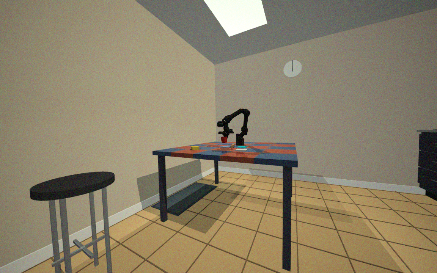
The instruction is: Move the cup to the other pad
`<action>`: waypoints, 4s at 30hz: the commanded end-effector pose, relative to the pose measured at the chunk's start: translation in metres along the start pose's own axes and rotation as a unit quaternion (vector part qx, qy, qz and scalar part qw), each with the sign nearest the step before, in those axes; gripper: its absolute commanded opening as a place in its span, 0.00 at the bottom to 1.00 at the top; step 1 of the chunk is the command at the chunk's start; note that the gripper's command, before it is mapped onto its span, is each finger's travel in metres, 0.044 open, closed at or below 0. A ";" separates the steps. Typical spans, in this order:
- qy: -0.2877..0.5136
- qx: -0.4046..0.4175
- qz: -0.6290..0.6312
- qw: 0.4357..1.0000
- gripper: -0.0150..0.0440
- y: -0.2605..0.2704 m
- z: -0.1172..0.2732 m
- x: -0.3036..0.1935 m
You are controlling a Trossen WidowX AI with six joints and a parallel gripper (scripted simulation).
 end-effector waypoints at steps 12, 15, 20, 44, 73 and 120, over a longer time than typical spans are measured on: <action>-0.001 -0.002 0.001 1.000 0.25 0.023 0.001 0.017; -0.001 -0.003 0.001 1.000 0.25 0.028 0.001 0.021; -0.001 -0.003 0.001 1.000 0.25 0.036 0.001 0.027; -0.002 -0.002 0.001 1.000 0.25 0.075 0.002 0.057; -0.002 -0.001 0.000 1.000 0.25 0.122 0.004 0.091; -0.003 0.000 0.000 1.000 0.25 0.168 -0.018 0.120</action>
Point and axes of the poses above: the point midway between the two fingers, 35 mm back from their tips, its own z axis back along the fingers, its own y axis across the jaws, x = y × z, the point moved 6 cm from there along z, back along the fingers, and after that the axes turned 10 degrees about -z, right-handed, at the moved point
